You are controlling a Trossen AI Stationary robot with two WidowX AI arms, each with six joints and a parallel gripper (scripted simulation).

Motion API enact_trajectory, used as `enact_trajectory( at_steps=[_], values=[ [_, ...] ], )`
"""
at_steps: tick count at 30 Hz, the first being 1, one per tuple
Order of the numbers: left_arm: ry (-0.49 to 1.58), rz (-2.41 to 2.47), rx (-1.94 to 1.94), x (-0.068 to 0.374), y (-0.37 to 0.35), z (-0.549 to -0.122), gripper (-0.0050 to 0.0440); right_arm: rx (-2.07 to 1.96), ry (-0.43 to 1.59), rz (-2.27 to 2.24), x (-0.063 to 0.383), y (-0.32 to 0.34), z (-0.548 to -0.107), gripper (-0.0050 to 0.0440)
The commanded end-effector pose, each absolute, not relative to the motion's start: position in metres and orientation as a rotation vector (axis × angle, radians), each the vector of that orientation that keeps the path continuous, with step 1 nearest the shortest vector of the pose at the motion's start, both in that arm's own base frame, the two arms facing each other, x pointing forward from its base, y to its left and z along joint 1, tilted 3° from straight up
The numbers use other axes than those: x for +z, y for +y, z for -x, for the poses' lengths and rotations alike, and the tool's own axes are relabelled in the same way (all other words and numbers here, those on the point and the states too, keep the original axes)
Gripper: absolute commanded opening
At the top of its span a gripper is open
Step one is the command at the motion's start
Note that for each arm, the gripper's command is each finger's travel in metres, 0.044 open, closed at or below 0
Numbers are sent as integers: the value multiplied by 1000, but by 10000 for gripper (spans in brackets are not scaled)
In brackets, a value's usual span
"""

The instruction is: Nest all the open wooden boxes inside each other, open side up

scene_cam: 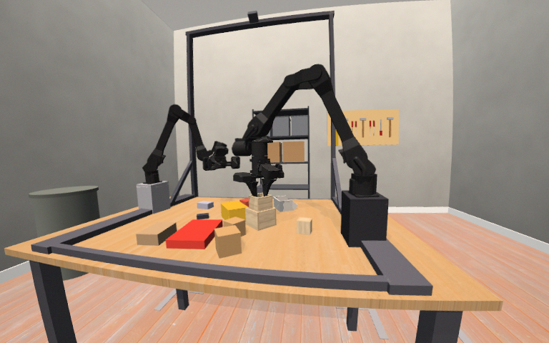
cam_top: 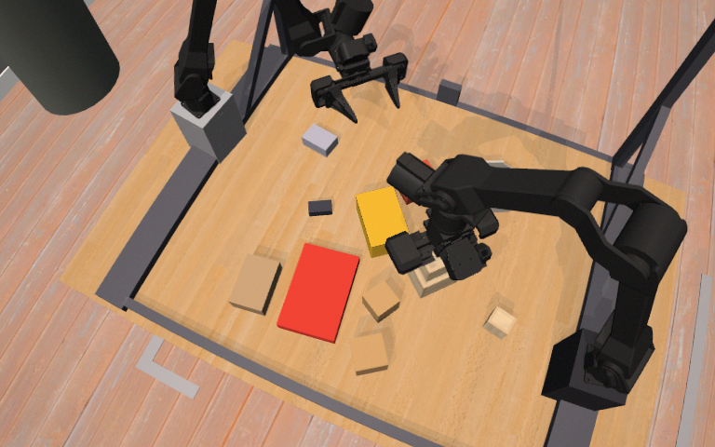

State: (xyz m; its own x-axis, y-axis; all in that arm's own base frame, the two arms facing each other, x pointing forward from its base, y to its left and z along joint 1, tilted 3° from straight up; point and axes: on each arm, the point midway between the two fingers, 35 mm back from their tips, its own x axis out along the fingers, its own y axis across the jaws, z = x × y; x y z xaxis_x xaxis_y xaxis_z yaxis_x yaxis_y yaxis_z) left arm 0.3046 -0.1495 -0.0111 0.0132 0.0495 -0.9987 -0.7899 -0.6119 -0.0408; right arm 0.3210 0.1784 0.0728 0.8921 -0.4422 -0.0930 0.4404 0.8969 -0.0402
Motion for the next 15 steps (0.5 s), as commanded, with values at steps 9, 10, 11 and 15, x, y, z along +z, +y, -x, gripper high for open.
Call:
enact_trajectory(
  at_steps=[9,10,11,15],
  values=[
    [766,1668,1655,-9,-151,-314,262,-458,96,13,76,179,-321,400],
    [767,1669,1654,-9,-151,-314,262,-458,96,13,76,179,-321,400],
    [766,1672,1650,-7,-150,-312,262,-458,96,13,76,179,-321,400],
    [766,1666,1656,-8,-148,-310,262,-458,96,13,76,179,-321,400]
  ],
)
